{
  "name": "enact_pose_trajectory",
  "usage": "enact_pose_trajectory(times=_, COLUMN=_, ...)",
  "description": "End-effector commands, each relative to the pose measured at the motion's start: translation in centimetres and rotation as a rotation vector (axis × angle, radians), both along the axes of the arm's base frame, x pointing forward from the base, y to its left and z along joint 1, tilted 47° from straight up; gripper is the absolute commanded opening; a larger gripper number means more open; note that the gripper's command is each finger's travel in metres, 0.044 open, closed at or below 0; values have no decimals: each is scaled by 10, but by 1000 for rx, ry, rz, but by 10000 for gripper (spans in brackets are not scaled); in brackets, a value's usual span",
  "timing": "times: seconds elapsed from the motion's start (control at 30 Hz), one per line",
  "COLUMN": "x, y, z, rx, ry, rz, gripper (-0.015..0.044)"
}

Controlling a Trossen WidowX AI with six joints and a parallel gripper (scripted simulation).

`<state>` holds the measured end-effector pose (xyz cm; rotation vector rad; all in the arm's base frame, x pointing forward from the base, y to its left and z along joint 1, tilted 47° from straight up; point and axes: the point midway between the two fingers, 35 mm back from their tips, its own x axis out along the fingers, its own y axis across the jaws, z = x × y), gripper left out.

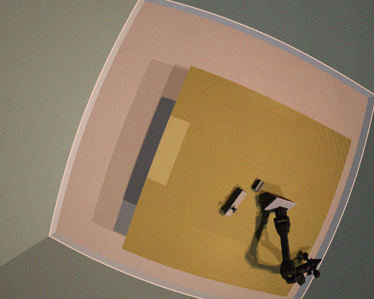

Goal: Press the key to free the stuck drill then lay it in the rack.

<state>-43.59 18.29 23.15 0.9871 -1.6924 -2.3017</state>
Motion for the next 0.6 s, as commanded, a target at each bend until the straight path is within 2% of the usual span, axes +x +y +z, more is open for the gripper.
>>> enact_pose_trajectory(times=0.0, x=19, y=21, z=14, rx=91, ry=26, rz=-73, gripper=0)
enact_pose_trajectory(times=0.57, x=116, y=119, z=80, rx=726, ry=142, rz=-293, gripper=0)
